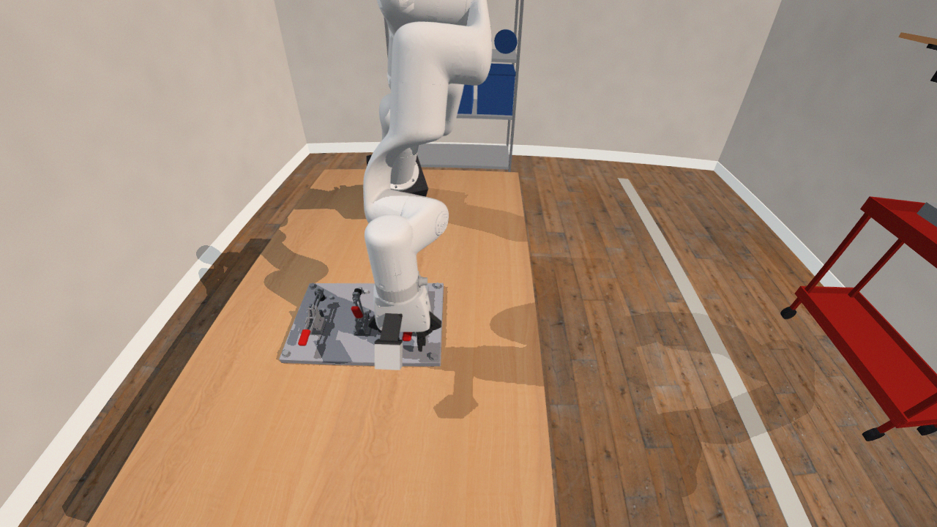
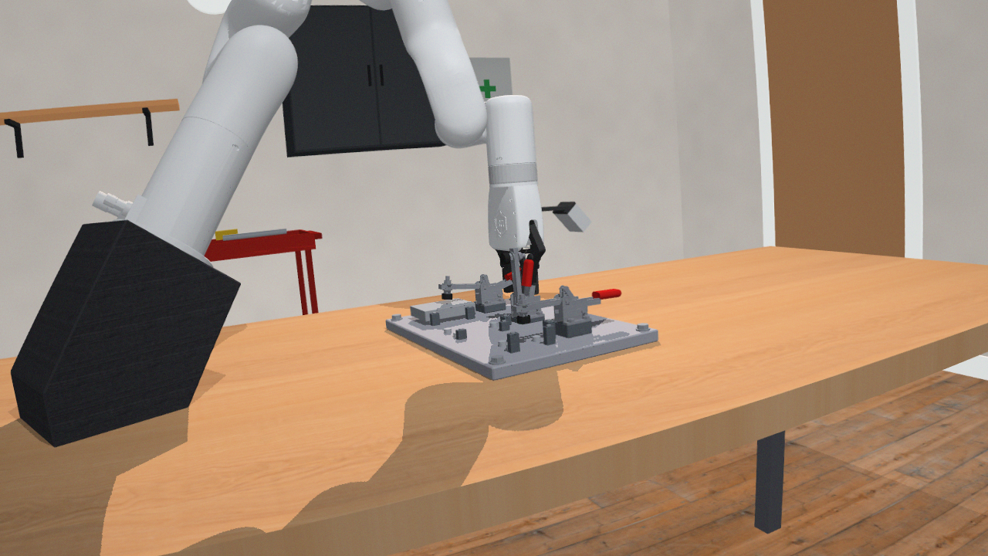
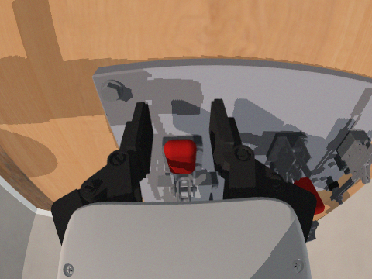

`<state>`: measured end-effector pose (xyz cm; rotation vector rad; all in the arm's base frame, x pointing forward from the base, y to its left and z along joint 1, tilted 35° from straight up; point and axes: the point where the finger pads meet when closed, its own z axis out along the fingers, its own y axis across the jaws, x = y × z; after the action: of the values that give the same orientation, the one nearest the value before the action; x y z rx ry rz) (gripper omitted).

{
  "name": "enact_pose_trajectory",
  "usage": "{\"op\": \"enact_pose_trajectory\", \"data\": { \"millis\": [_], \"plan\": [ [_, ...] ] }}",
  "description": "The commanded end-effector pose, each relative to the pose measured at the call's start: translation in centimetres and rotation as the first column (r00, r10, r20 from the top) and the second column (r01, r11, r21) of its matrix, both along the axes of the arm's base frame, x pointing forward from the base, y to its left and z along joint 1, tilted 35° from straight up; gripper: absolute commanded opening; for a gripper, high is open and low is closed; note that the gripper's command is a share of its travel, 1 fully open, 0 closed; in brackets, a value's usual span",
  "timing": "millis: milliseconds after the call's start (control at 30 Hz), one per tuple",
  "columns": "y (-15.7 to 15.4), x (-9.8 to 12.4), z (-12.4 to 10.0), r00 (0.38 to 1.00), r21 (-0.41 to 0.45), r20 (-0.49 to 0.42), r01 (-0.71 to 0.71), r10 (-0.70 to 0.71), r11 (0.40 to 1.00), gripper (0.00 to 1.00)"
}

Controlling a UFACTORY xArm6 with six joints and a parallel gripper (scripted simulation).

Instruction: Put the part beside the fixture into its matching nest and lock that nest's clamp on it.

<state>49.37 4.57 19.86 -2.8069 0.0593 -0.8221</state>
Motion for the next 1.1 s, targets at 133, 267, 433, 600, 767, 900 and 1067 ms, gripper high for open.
{"op": "enact_pose_trajectory", "data": {
  "millis": [133, 267, 433, 600, 767, 900, 1067],
  "plan": [
    [-0.4, -1.1, 2.0, 1.000, 0.000, 0.004, 0.000, 0.000, 1.000, 0.47],
    [-0.6, -1.6, 2.6, 1.000, 0.000, 0.004, 0.000, 0.000, 1.000, 0.47],
    [-1.0, -2.6, 4.2, 1.000, 0.000, 0.004, 0.000, 0.000, 1.000, 0.47],
    [-1.1, -3.1, 4.9, 1.000, 0.000, 0.004, 0.000, 0.000, 1.000, 0.47],
    [-1.2, -3.1, 5.0, 1.000, 0.000, 0.004, 0.000, 0.000, 1.000, 0.47],
    [-1.2, -3.1, 5.0, 1.000, 0.000, 0.004, 0.000, 0.000, 1.000, 0.47],
    [-1.2, -3.1, 5.0, 1.000, 0.000, 0.004, 0.000, 0.000, 1.000, 0.47]
  ]
}}
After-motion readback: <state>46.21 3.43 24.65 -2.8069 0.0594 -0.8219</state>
